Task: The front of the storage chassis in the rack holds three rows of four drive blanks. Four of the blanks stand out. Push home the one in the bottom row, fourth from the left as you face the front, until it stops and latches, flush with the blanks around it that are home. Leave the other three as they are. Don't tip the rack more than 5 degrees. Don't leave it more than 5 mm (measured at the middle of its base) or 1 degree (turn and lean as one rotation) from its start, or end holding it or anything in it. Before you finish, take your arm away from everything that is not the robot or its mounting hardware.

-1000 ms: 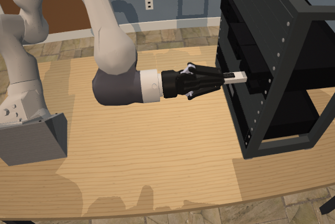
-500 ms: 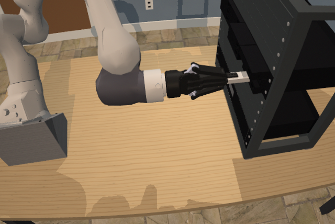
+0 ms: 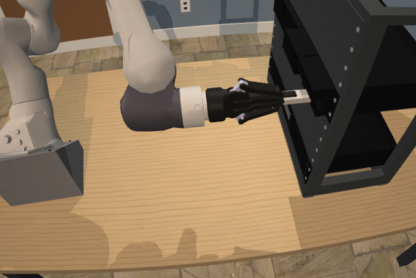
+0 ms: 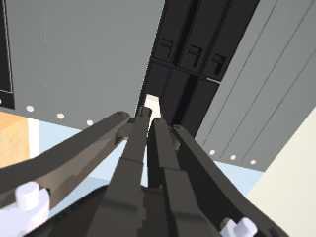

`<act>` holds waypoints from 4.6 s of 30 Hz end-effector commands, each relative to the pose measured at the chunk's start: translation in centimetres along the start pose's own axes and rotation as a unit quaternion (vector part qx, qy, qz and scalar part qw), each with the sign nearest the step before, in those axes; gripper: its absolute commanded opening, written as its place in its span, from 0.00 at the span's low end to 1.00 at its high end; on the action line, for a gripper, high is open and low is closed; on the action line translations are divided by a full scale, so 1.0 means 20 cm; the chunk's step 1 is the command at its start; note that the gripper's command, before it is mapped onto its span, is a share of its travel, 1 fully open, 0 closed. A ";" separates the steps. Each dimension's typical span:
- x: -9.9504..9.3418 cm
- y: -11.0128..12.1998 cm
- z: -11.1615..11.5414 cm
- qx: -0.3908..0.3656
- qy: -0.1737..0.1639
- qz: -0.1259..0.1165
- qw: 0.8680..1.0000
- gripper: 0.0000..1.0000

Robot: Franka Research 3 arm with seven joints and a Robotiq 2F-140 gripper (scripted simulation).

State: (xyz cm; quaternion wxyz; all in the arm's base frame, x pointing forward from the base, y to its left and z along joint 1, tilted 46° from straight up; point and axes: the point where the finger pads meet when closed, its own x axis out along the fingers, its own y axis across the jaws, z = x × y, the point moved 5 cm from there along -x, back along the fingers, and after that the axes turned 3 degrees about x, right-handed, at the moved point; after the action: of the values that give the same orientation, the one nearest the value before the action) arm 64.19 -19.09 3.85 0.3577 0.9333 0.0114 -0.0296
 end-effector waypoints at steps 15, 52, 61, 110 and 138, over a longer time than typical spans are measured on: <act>0.02 -0.04 -0.01 0.004 -0.001 -0.006 1.000 0.00; 0.05 -0.05 -0.03 0.004 -0.001 -0.006 1.000 0.00; 0.05 -0.05 -0.03 0.004 -0.001 -0.006 1.000 0.00; 0.08 -0.04 -0.04 0.004 -0.001 -0.006 1.000 0.00; 0.00 -0.04 -0.04 0.004 -0.001 -0.006 1.000 0.00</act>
State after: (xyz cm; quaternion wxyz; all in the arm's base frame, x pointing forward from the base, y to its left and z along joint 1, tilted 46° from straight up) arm 64.82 -18.27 3.61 0.3548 0.9341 0.0147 -0.0363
